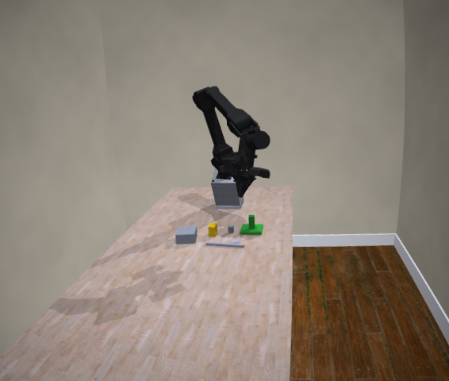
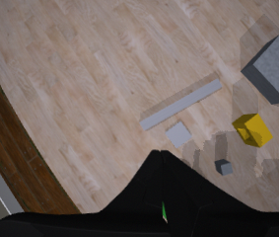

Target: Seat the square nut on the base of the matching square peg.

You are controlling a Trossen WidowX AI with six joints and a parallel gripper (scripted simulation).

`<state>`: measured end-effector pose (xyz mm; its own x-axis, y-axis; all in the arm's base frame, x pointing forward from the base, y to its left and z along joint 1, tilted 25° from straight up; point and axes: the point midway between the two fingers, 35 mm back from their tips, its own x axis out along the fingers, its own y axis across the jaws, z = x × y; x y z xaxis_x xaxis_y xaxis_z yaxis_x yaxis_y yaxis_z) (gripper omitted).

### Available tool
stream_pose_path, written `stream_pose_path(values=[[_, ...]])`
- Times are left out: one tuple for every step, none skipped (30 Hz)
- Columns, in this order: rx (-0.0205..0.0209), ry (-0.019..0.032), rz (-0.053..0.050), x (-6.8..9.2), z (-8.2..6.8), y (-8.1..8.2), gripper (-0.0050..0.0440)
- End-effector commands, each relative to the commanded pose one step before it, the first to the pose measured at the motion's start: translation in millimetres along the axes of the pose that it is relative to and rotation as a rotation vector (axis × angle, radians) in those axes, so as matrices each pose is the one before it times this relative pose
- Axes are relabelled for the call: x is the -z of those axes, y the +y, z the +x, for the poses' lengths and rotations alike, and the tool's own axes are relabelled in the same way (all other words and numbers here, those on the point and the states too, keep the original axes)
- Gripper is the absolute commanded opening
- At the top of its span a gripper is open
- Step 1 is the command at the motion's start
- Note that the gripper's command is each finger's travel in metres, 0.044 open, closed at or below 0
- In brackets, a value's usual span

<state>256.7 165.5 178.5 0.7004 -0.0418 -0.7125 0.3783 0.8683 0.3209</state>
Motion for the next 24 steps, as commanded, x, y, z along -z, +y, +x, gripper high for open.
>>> stream_pose_path(values=[[0.00255, 0.05577, -0.1163, -6.08, 18.79, -18.92, 0.0], [0.00835, 0.01585, -0.0312, 0.3, 5.42, -5.87, 0.0], [0.00717, 0.01615, -0.0306, 0.49, 5.31, -5.88, 0.0], [0.00594, 0.01629, -0.0303, 0.69, 5.17, -5.87, 0.0], [0.0, 0.0, 0.0, 0.0, 0.0, 0.0, 0.0], [0.0, 0.0, 0.0, 0.0, 0.0, 0.0, 0.0], [0.00449, 0.01648, -0.0592, 0.89, 5.04, -5.86, -0.0001], [0.00429, 0.02622, -0.0425, 2.06, 7.73, -9.25, -0.0001], [0.00161, 0.02445, -0.0175, 2.41, 7.01, -8.67, -0.0002], [-0.00023, 0.0157, -0.0292, 1.71, 4.43, -5.64, -0.0002], [-0.00142, 0.01576, -0.0269, 1.98, 4.4, -5.72, -0.0003], [-0.00251, 0.01491, -0.0275, 2.13, 4.14, -5.49, -0.0003], [-0.00362, 0.0145, -0.0274, 2.34, 4.02, -5.43, -0.0003], [-0.00472, 0.01401, -0.0268, 2.57, 3.9, -5.37, -0.0004], [-0.00573, 0.01331, -0.0265, 2.76, 3.74, -5.24, -0.0004], [-0.0067, 0.01254, -0.0268, 2.96, 3.59, -5.11, -0.0005], [-0.00744, 0.01144, -0.0267, 3.07, 3.36, -4.85, -0.0005], [-0.0081, 0.01038, -0.0262, 3.19, 3.15, -4.61, -0.0013], [-0.00744, 0.00805, -0.0303, 2.83, 2.55, -3.76, -0.002], [-0.00796, 0.00729, -0.0303, 2.97, 2.44, -3.61, -0.0027], [-0.00791, 0.00615, -0.0247, 2.91, 2.2, -3.24, -0.0035], [0.0, 0.0, 0.0, 0.0, 0.0, 0.0, -0.0035], [0.0, 0.0, 0.0, 0.0, 0.0, 0.0, -0.0035], [-0.00632, 0.00428, -0.0145, 2.32, 1.63, -2.4, -0.0043]])
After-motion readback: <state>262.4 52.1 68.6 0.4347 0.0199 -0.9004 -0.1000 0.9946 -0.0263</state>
